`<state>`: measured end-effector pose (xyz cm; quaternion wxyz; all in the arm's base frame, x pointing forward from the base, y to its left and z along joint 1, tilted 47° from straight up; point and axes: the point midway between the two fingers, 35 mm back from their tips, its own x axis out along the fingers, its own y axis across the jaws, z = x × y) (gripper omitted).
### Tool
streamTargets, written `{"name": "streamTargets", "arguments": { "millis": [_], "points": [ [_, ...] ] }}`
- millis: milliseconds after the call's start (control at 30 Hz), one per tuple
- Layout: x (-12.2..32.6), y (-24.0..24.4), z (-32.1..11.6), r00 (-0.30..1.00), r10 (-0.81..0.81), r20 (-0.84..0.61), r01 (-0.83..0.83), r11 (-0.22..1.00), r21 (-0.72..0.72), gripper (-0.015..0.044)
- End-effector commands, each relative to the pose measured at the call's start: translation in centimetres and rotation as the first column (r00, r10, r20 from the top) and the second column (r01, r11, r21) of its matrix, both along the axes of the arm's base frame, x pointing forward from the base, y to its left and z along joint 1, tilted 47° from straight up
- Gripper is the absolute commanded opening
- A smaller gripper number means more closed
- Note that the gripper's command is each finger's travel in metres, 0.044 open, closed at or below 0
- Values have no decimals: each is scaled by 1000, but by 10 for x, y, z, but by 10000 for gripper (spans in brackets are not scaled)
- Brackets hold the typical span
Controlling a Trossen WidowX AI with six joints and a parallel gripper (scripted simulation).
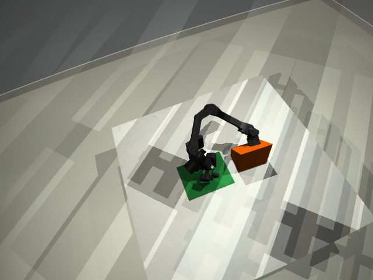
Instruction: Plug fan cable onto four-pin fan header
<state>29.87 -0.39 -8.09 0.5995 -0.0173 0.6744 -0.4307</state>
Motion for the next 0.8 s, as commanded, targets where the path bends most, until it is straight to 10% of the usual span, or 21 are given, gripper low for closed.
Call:
{"name": "streamTargets", "arguments": {
  "millis": [0, 300, 533, 767],
  "points": [
    [-1, -5, -6, 1000, 5, -8, -5, 1000, -4, 440],
    [-1, -11, -12, 1000, 5, -8, -5, 1000, -5, 440],
    [0, -11, -9, 1000, -2, -2, 2, 1000, -2, 256],
    [0, -11, -9, 1000, -2, -2, 2, 1000, -2, 210]
  ]
}}
